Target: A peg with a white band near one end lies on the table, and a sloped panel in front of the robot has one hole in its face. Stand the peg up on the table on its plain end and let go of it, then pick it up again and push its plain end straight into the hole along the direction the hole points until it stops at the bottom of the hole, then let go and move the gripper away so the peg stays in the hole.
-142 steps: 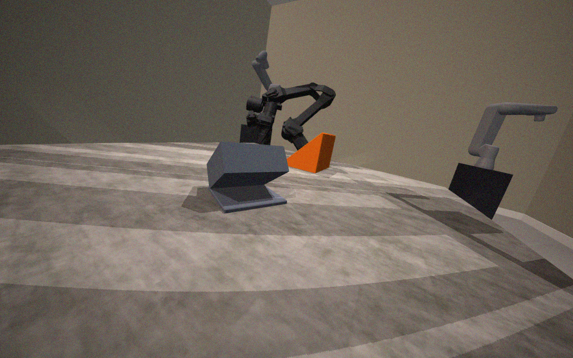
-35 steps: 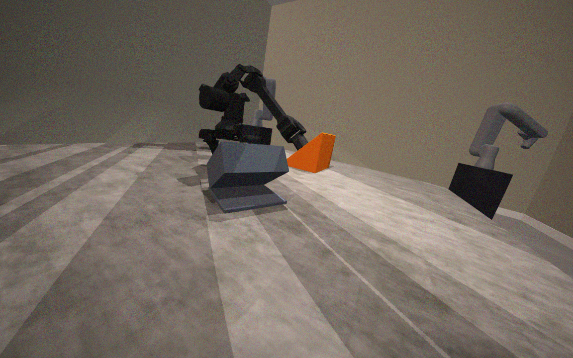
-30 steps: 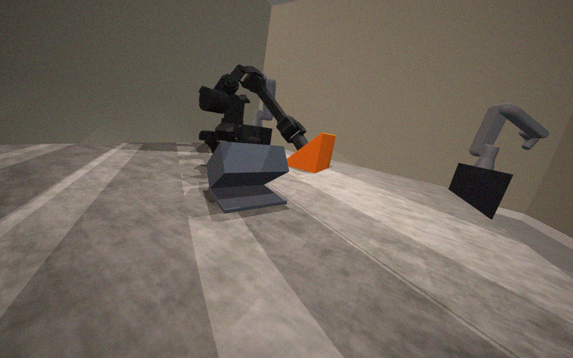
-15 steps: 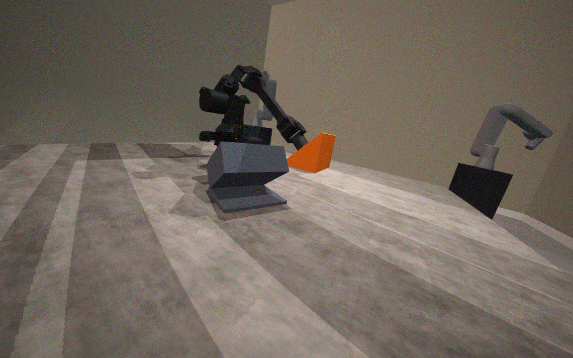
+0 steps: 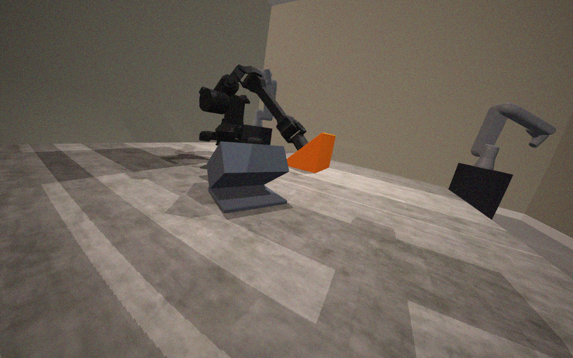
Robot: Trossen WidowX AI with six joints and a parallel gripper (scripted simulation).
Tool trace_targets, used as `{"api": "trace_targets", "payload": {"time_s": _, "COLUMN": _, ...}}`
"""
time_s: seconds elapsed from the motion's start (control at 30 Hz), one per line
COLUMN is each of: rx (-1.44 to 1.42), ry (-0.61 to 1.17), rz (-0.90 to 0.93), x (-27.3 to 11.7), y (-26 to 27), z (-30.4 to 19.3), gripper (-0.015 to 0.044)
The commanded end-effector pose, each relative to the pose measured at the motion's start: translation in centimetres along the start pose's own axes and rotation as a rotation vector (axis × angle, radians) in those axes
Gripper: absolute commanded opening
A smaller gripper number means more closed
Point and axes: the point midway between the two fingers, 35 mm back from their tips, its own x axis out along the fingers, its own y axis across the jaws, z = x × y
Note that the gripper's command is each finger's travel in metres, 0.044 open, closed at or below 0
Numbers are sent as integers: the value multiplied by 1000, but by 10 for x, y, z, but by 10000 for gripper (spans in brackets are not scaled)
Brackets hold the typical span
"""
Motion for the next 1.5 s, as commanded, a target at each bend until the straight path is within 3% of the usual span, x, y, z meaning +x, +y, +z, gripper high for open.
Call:
{"api": "trace_targets", "payload": {"time_s": 0.0, "rx": -5, "ry": 2, "rz": -3, "x": 0, "y": 0, "z": 0, "gripper": 50}}
{"api": "trace_targets", "payload": {"time_s": 1.47, "rx": -3, "ry": -363, "rz": 0, "x": -22, "y": 0, "z": -17, "gripper": 50}}
